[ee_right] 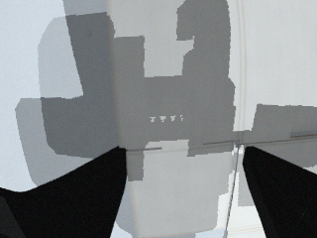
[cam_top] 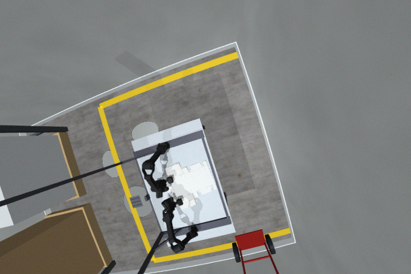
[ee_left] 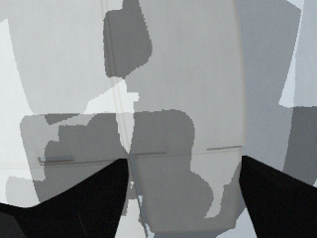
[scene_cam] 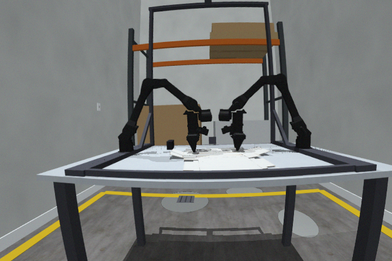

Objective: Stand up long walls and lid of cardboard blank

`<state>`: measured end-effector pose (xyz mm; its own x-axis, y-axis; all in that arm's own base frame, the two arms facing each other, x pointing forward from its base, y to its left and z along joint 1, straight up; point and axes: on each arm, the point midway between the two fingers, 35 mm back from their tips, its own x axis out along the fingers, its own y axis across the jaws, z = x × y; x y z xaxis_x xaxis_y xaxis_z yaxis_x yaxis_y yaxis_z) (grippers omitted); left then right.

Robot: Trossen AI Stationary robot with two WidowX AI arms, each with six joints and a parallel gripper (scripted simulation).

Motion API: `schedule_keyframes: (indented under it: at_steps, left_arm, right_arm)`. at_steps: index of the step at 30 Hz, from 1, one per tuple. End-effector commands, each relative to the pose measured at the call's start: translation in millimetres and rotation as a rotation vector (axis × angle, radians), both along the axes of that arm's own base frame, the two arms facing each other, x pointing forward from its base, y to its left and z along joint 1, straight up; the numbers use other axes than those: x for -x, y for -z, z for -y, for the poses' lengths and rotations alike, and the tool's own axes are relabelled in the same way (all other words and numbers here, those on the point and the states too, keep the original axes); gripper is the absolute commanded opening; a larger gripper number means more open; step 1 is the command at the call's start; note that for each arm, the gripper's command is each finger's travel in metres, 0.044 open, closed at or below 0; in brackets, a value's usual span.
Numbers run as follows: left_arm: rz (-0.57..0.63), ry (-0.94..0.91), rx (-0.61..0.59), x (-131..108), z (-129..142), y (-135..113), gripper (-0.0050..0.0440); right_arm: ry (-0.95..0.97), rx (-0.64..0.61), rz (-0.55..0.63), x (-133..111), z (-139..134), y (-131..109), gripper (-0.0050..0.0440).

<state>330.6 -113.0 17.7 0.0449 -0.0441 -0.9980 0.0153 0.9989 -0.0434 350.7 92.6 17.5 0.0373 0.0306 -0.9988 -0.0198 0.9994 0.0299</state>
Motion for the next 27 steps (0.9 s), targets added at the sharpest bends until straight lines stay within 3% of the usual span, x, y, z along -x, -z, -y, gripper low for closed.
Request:
schedule_keyframes:
  at_steps: [1, 10, 16, 27]
  left_arm:
    - [-0.013, -0.015, 0.0, -3.1, -2.5, 15.0, 0.0278]
    - [-0.012, -0.015, 0.008, -3.0, -2.8, 14.6, 0.0278]
    - [-0.003, -0.011, 0.118, -2.8, -7.1, 14.6, 0.0278]
    - [-0.002, -0.012, 0.118, -2.9, -7.3, 14.1, 0.0278]
  right_arm:
    - [0.02, -0.002, -0.013, -4.2, 2.9, 17.6, 0.0284]
    - [0.02, -0.002, -0.013, -4.2, 3.0, 17.2, 0.0284]
    - [0.016, -0.121, -0.024, -4.6, 7.5, 17.3, 0.0284]
    - [0.015, -0.121, -0.024, -4.7, 7.7, 16.3, 0.0284]
